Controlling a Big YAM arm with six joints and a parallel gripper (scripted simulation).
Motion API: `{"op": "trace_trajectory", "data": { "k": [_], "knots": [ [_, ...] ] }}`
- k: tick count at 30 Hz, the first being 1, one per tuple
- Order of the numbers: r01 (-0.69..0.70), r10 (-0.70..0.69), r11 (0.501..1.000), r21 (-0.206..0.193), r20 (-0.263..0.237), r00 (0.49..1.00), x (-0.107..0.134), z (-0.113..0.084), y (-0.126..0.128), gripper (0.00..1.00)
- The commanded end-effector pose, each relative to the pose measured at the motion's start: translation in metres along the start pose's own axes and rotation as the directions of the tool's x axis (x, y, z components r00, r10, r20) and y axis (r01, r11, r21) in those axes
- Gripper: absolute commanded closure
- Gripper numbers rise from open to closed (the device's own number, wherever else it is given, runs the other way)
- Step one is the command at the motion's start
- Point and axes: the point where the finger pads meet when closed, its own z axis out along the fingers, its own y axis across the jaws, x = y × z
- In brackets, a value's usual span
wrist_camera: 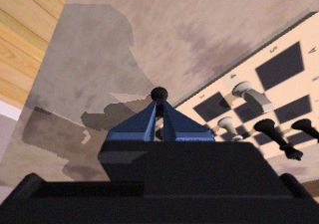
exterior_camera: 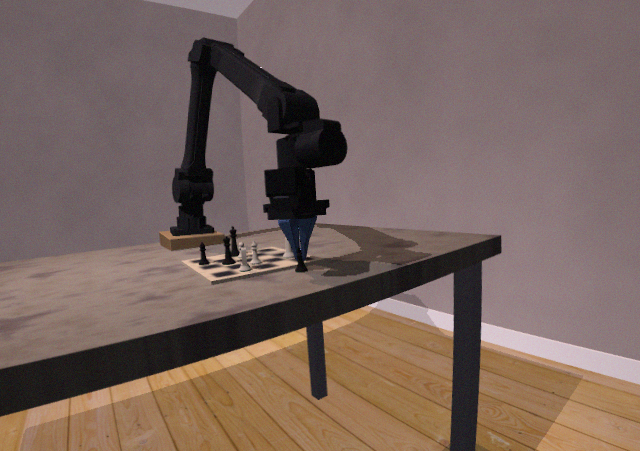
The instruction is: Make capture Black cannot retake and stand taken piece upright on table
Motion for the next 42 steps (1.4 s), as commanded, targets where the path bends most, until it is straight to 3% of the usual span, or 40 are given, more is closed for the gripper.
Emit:
{"op": "trace_trajectory", "data": {
  "k": [1, 42],
  "knots": [
    [0.010, -0.009, 0.999, -0.034, 0.030, 1.000, -0.0140, -0.0100, 0.0159, 1.00],
    [0.010, -0.008, 0.999, -0.038, 0.034, 0.999, -0.0193, -0.0140, 0.0195, 1.00]
  ]
}}
